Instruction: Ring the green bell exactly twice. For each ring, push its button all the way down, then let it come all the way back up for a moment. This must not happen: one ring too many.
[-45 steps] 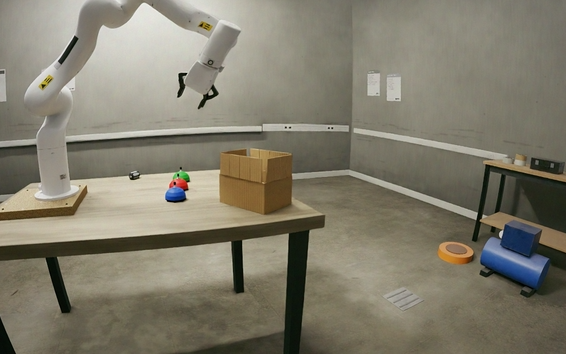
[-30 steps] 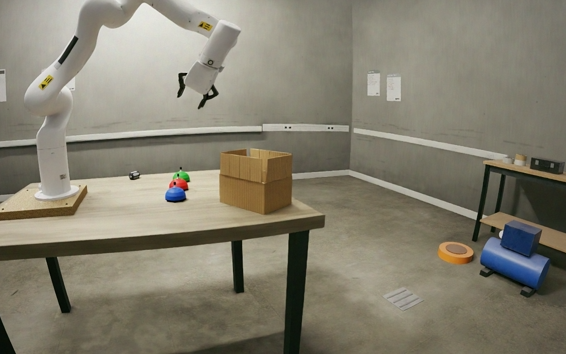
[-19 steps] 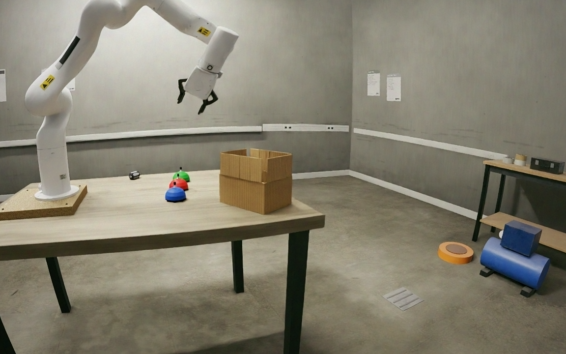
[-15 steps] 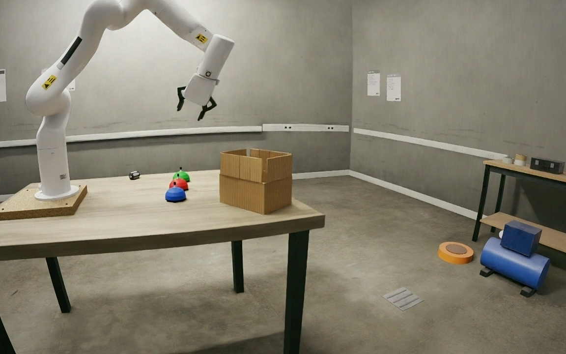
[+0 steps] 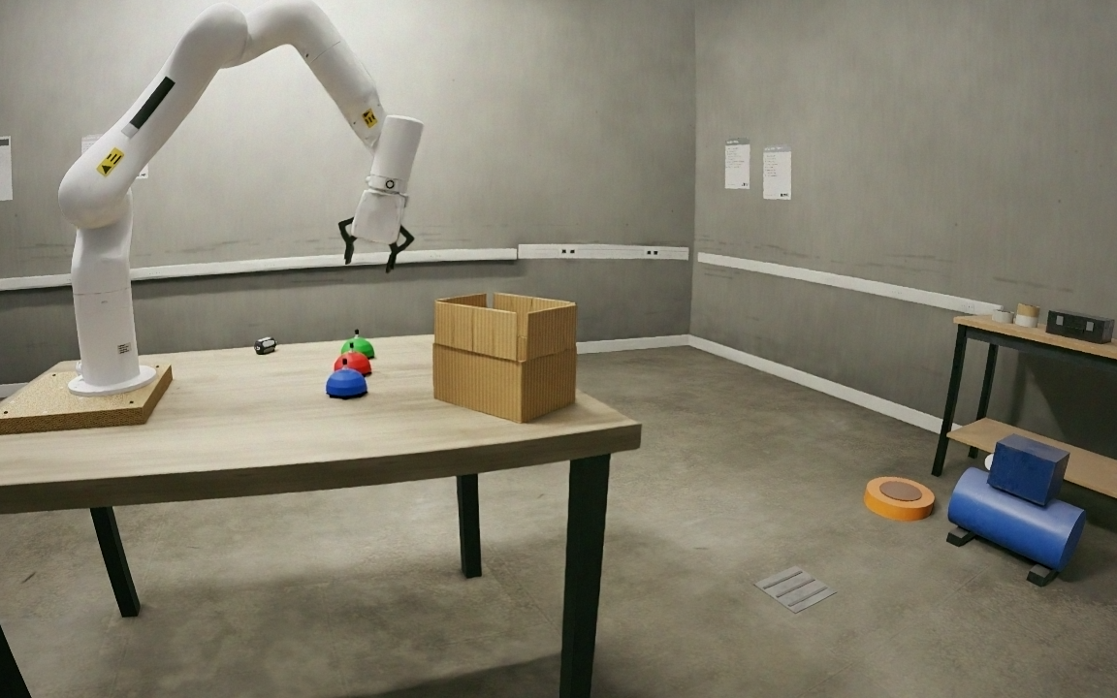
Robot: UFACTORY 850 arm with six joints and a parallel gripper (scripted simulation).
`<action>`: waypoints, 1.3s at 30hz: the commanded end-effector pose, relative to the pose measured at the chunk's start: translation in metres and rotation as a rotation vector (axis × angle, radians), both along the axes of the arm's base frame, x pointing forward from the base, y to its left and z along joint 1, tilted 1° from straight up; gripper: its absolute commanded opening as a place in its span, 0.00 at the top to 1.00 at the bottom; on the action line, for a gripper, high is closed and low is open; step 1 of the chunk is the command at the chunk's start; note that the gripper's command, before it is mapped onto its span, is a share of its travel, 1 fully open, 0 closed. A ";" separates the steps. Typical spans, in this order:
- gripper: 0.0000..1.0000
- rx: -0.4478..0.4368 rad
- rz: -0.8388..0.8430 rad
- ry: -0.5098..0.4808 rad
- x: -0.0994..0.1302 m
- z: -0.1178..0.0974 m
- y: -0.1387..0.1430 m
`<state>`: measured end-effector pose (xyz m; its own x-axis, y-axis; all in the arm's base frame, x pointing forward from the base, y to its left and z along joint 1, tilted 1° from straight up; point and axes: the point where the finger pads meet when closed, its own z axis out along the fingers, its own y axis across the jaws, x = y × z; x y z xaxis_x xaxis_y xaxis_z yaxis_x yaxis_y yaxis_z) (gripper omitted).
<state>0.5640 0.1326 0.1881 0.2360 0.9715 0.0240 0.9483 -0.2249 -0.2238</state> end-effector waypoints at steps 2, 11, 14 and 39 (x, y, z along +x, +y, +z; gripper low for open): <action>0.00 -0.074 0.059 -0.123 -0.007 -0.043 0.062; 0.00 -0.078 0.122 -0.214 -0.025 -0.074 0.119; 0.00 -0.078 0.122 -0.214 -0.025 -0.074 0.119; 1.00 -0.078 0.122 -0.214 -0.025 -0.074 0.119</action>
